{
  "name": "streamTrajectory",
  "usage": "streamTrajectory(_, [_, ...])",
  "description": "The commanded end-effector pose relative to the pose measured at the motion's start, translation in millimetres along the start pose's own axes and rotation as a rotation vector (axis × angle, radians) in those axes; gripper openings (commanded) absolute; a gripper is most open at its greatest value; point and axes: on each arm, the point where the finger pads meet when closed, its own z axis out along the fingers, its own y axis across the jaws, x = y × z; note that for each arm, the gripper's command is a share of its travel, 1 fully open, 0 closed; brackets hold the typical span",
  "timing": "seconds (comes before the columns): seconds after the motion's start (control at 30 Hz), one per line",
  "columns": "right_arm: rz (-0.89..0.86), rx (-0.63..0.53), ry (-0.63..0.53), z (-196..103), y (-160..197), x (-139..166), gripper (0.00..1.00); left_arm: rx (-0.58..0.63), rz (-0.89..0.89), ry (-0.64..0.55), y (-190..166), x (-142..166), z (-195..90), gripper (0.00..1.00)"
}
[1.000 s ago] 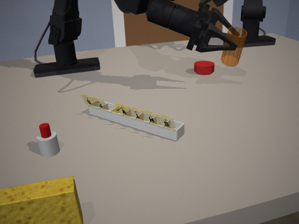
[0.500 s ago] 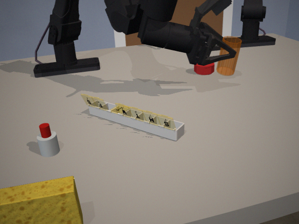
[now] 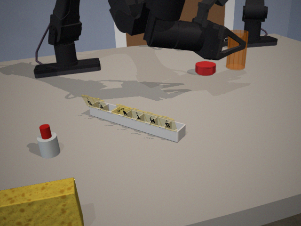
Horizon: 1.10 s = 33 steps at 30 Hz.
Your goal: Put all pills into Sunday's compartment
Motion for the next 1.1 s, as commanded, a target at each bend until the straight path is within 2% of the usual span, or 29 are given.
streamTrajectory(0.0, [-0.039, -0.016, -0.018, 3.9, 0.6, -20.2, 0.36, -0.005, 0.000, -0.017, 1.2, -5.6, -5.9, 1.00])
streamTrajectory(0.07, [-0.019, 0.014, -0.013, 13.3, 1.8, -25.8, 0.36, -0.005, 0.000, -0.017, 1.2, -5.6, -5.9, 1.00])
streamTrajectory(0.3, [-0.024, -0.021, -0.011, 37.6, 25.7, -40.3, 0.36, -0.005, 0.000, -0.017, 1.2, -5.6, -5.9, 1.00])
streamTrajectory(0.67, [-0.034, -0.025, -0.015, 34.0, 23.0, -42.8, 0.36, -0.005, 0.000, -0.017, 1.2, -5.6, -5.9, 1.00])
streamTrajectory(0.83, [-0.040, -0.033, -0.018, 31.4, 18.6, -57.7, 0.36, -0.005, 0.000, -0.017, 1.2, -5.6, -5.9, 1.00])
streamTrajectory(1.07, [-0.021, 0.046, -0.022, 36.7, 23.6, -43.7, 0.36, -0.005, 0.000, -0.017, 1.2, -5.6, -5.9, 1.00])
